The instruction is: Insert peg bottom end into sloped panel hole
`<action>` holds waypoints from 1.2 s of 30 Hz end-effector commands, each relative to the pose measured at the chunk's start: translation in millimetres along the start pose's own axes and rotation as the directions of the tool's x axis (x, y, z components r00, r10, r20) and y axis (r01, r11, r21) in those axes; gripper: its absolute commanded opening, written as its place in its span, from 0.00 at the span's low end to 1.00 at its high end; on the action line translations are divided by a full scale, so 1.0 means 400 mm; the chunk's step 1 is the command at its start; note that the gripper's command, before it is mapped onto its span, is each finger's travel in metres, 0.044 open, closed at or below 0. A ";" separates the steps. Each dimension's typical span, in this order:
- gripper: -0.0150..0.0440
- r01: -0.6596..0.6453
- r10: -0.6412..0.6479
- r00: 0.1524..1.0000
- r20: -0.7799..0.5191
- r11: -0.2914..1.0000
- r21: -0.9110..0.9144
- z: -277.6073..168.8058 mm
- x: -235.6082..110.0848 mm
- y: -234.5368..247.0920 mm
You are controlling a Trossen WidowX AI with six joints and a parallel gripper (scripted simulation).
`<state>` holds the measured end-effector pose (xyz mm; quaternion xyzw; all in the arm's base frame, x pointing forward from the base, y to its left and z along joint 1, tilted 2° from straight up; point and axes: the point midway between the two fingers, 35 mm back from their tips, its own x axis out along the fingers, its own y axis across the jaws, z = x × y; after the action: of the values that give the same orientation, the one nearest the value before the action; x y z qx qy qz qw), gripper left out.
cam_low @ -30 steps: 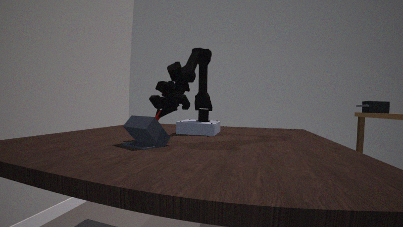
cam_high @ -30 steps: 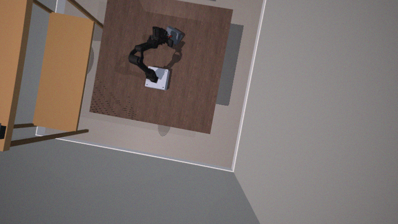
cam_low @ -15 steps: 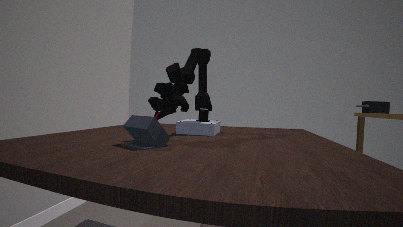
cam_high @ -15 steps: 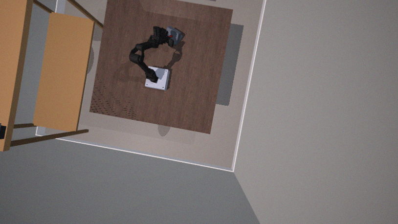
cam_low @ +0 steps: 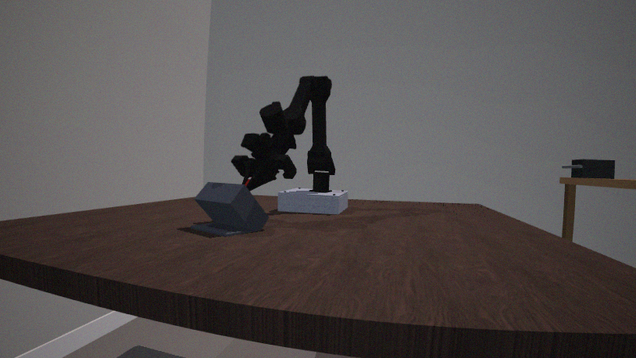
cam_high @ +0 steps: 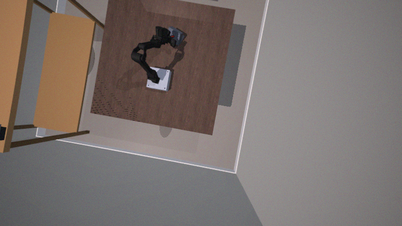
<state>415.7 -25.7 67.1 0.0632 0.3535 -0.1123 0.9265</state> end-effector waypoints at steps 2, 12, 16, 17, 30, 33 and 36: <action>0.25 -0.005 0.005 1.000 0.000 1.000 -0.004 0.000 0.009 0.003; 0.25 -0.005 0.005 1.000 0.000 1.000 -0.004 0.001 0.026 0.004; 0.25 -0.005 0.005 1.000 0.000 1.000 -0.004 0.001 0.031 0.004; 0.25 -0.005 0.005 1.000 0.000 1.000 -0.004 0.001 0.032 0.004; 0.25 0.001 -0.001 1.000 0.000 1.000 0.000 0.001 0.032 0.002; 0.34 0.001 -0.001 1.000 0.000 1.000 0.000 0.001 0.032 0.002; 0.48 0.001 -0.001 1.000 0.000 1.000 0.000 0.001 0.032 0.002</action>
<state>425.5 -27.2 58.4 0.0630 0.3534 -0.1125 0.9265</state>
